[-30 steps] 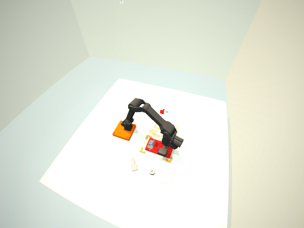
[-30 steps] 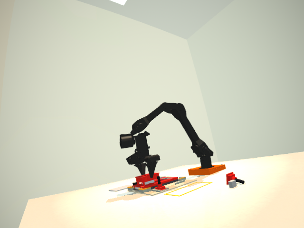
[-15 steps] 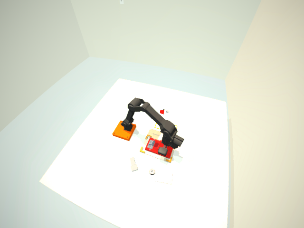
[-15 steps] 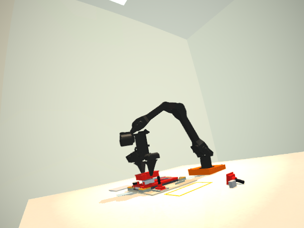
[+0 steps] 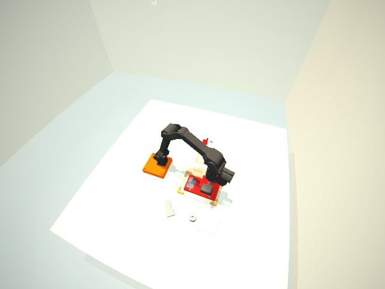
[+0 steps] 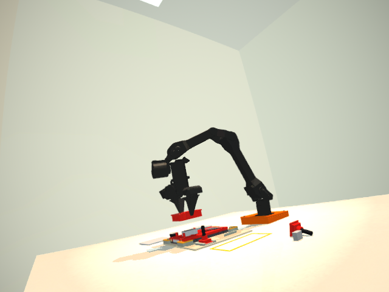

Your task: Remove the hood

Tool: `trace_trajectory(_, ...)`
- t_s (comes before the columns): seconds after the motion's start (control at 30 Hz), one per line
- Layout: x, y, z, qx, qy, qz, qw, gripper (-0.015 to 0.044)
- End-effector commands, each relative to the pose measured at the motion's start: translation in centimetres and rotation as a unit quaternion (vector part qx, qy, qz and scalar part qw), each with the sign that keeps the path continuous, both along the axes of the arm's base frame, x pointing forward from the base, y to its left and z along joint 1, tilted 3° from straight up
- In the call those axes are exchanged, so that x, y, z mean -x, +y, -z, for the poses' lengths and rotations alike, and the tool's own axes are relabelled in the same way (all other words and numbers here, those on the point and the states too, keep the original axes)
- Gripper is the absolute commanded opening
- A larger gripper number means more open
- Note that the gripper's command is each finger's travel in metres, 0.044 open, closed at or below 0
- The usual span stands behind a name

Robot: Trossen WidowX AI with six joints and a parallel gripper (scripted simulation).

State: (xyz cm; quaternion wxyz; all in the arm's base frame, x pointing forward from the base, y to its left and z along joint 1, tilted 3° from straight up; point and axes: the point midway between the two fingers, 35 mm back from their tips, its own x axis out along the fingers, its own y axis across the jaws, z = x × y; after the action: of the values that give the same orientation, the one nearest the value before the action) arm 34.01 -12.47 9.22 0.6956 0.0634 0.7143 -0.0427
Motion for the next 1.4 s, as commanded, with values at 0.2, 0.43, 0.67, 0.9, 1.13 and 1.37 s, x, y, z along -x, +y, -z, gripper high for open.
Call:
trace_trajectory(0.2, -0.4, 1.5, -0.6, 0.001, -0.003, 0.000, 1.000, 0.0000)
trace_trajectory(0.43, -0.8, 4.5, -0.8, 0.001, -0.004, 0.000, 1.000, 0.0000)
trace_trajectory(0.67, -1.0, 7.6, -1.0, 0.000, -0.005, 0.000, 1.000, 0.0000)
trace_trajectory(0.9, -0.9, 10.6, -1.3, -0.001, -0.006, -0.001, 1.000, 0.0000)
trace_trajectory(1.13, -0.5, 13.6, -1.5, -0.002, -0.007, -0.001, 1.000, 0.0000)
trace_trajectory(1.37, 0.1, 16.5, -1.7, -0.003, -0.008, -0.001, 1.000, 0.0000)
